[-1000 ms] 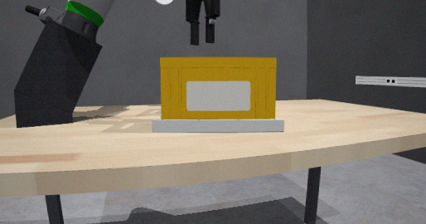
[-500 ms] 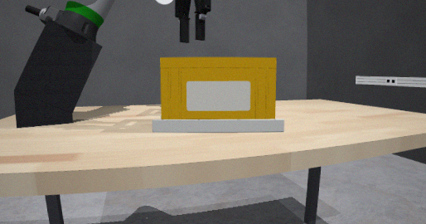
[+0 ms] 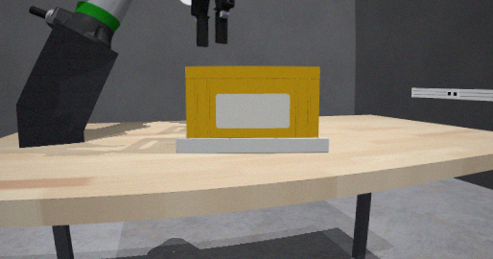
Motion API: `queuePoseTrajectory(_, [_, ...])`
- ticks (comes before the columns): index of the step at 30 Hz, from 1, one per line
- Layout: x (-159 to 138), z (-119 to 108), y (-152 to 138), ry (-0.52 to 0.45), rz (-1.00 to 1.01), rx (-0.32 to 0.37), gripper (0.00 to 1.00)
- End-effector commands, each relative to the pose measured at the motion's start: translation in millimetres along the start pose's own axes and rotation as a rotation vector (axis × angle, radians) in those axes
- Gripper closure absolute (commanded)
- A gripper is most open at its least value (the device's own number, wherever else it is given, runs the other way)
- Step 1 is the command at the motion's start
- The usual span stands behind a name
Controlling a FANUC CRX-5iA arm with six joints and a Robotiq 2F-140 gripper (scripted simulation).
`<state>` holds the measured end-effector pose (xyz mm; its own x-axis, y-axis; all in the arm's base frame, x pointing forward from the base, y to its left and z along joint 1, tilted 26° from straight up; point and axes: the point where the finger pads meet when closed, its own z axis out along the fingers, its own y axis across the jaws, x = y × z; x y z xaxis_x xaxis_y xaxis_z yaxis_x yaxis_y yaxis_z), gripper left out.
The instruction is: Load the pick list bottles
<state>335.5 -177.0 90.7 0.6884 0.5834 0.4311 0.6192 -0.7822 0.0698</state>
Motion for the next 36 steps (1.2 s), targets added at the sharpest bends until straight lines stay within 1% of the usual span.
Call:
queuePoseTrajectory(1, [-0.2,-0.5,0.7,0.000,-0.001,-0.001,0.56])
queuePoseTrajectory(9, [-0.2,3.4,0.7,0.000,-0.001,-0.001,0.56])
queuePoseTrajectory(36, [-0.2,36.8,0.7,0.000,-0.001,-0.001,0.56])
